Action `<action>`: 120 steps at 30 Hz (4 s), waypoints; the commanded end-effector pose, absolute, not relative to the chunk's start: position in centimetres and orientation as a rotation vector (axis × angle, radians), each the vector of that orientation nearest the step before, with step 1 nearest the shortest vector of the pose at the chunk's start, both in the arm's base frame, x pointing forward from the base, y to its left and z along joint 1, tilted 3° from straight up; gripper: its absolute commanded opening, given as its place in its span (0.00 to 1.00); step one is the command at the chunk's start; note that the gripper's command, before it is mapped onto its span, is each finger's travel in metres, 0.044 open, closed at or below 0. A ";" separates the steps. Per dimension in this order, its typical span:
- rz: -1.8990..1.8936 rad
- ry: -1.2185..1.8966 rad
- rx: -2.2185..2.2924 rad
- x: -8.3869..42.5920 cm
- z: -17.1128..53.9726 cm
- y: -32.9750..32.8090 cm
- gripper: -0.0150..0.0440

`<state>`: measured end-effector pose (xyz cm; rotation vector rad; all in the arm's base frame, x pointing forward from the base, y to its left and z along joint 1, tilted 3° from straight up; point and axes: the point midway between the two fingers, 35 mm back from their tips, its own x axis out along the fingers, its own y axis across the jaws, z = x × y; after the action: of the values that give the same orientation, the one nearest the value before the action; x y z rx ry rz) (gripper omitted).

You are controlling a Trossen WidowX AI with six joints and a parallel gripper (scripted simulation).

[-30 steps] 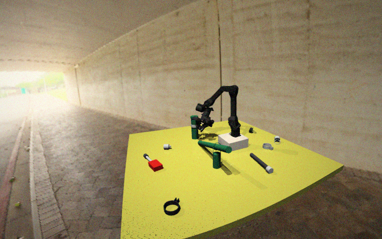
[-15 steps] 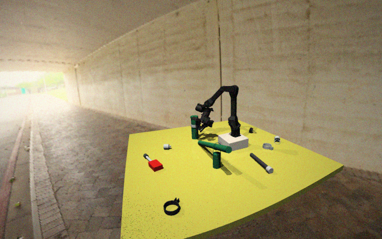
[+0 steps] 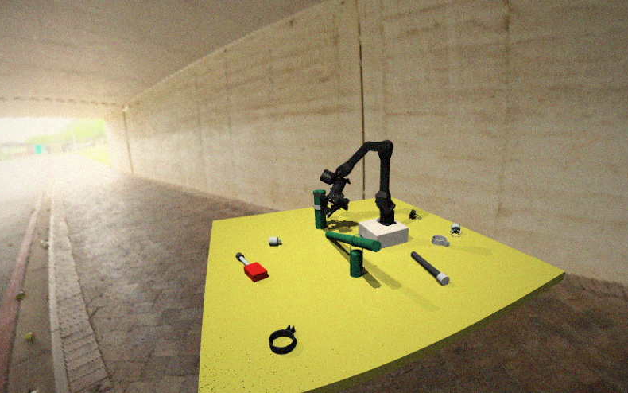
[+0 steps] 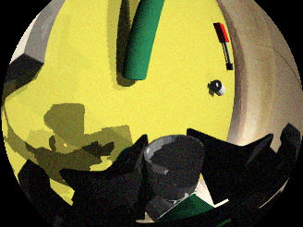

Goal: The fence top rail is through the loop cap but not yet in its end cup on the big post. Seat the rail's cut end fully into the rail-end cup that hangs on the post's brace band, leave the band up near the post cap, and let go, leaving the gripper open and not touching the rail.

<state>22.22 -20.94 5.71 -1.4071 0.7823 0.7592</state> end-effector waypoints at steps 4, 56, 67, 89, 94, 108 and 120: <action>0.717 0.819 -1.378 22.7 5.7 -20.9 0.25; 0.637 0.879 -1.322 23.7 5.8 -21.1 0.57; 0.633 0.884 -1.315 24.1 7.9 -19.2 1.00; 0.243 1.004 -0.598 25.7 14.4 -11.3 1.00; 0.050 1.013 -0.255 25.4 16.7 -8.3 1.00; -0.156 0.987 0.123 24.4 19.1 -5.3 1.00; -0.156 0.987 0.123 24.4 19.1 -5.3 1.00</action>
<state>24.56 -5.48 18.73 0.0903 0.9949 -0.1323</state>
